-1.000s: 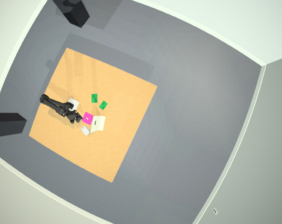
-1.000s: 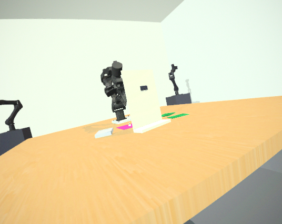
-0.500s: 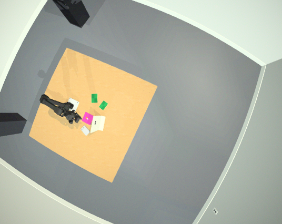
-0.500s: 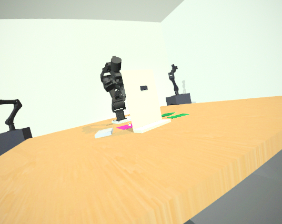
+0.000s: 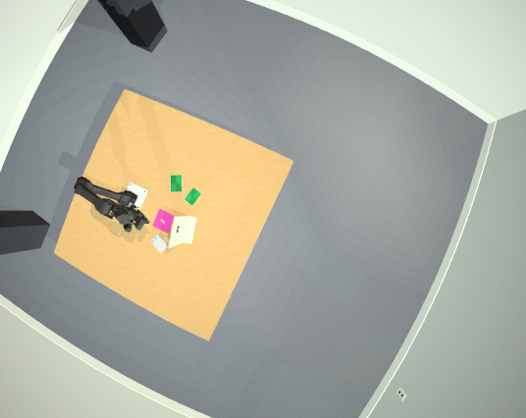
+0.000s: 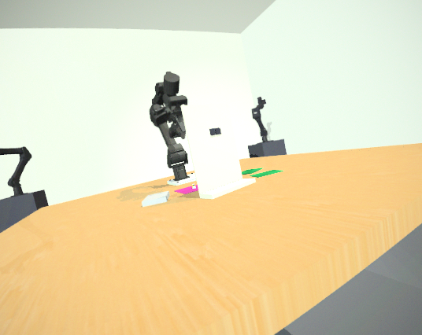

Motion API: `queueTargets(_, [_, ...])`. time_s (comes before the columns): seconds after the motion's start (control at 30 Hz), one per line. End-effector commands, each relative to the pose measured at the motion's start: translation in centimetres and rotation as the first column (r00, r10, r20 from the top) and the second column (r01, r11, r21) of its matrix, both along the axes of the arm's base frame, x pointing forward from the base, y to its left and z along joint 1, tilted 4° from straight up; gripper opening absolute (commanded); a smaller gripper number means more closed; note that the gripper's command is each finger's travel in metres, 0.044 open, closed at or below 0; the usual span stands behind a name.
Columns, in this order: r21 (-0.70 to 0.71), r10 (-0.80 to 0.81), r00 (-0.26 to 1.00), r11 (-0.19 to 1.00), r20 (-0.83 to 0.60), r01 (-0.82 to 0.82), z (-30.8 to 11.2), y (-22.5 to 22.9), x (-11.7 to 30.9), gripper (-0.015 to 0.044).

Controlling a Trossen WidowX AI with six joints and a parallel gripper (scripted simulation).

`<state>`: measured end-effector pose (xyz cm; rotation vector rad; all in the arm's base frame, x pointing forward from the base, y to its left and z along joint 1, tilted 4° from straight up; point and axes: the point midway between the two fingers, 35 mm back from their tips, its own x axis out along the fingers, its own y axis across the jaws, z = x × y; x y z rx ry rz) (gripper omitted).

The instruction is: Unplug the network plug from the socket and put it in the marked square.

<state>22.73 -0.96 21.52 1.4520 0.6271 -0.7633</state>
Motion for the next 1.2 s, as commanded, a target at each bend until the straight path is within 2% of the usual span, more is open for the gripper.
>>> queueTargets(0.0, [0.001,-0.004,1.000,1.000,-0.001,0.004,1.1,0.1,-0.1,0.0156])
queueTargets(0.43, [0.002,-0.008,1.000,1.000,0.000,0.008,4.2,0.2,-0.7,0.0156])
queueTargets(0.8, [0.002,-0.008,1.000,1.000,0.000,0.008,4.2,0.2,-0.7,0.0440])
queueTargets(1.17, [0.002,-0.008,1.000,1.000,0.000,0.008,4.2,0.2,-0.7,0.0440])
